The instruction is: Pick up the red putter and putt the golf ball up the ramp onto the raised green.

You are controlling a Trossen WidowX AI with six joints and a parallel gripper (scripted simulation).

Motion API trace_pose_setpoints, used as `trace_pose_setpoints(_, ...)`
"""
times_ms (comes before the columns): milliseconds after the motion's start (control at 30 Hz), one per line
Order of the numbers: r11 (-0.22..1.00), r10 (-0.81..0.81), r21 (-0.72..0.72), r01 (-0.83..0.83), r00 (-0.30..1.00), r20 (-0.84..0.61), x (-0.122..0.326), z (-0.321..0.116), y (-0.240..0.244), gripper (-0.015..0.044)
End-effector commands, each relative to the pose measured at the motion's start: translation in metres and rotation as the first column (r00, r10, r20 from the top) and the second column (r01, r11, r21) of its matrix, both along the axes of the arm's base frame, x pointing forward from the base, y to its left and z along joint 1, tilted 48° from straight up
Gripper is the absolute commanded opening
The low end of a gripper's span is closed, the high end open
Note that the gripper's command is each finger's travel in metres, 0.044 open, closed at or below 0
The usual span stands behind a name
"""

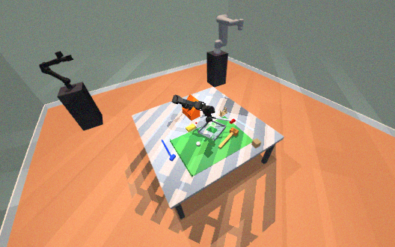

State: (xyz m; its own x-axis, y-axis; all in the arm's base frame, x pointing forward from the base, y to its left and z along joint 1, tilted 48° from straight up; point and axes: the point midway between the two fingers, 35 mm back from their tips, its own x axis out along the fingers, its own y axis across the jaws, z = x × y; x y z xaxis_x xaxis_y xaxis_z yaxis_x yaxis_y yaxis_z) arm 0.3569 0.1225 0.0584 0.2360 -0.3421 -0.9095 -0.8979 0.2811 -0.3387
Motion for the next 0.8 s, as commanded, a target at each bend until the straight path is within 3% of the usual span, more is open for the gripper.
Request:
trace_pose_setpoints(0, 0.998, -0.065, 0.003, 0.065, 0.995, 0.074, 0.012, 0.038, -0.023, 0.0000)
trace_pose_setpoints(367, 0.962, -0.262, -0.019, 0.274, 0.937, 0.233, 0.010, 0.133, -0.111, 0.0000)
trace_pose_setpoints(767, 0.865, -0.448, -0.032, 0.501, 0.800, 0.399, -0.042, 0.229, -0.201, 0.0000)
